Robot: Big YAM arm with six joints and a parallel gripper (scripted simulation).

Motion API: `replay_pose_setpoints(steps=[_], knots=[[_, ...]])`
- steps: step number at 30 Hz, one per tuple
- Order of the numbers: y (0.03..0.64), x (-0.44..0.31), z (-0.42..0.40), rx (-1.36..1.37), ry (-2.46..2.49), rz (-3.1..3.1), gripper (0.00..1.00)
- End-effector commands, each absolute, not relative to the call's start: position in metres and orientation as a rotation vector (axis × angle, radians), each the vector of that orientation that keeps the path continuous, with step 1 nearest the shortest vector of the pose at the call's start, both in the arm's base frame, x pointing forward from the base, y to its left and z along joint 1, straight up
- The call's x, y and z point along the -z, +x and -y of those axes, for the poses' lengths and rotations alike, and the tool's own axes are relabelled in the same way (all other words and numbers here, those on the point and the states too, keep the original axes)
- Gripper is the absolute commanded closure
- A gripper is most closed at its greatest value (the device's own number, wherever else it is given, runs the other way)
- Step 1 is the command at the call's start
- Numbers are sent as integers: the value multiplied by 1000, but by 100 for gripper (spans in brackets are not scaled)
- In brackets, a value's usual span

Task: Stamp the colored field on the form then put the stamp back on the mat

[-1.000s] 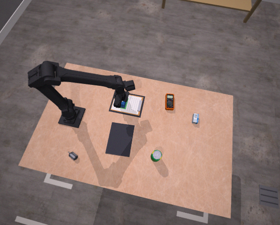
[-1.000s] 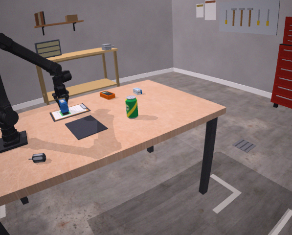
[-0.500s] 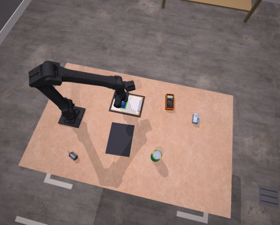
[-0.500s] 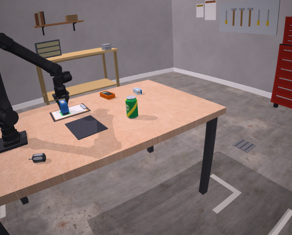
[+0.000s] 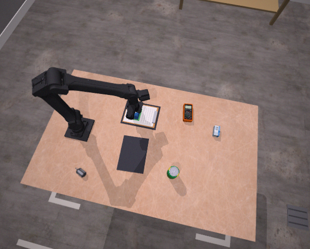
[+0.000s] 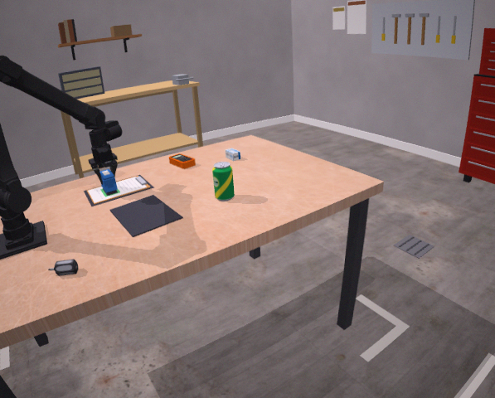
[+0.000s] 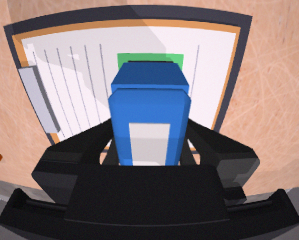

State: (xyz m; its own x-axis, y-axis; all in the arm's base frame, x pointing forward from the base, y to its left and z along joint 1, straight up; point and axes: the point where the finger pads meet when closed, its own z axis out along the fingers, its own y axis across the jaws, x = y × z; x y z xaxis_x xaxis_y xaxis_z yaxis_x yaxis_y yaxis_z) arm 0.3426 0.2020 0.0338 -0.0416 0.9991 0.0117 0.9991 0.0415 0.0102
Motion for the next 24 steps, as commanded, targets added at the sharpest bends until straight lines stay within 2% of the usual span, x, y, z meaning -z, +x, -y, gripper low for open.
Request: replay_pose_setpoints(steps=[1,24], knots=[[345,-11,-201,-6,-2175,2260,72],[345,-8,-201,-6,-2175,2260,72]])
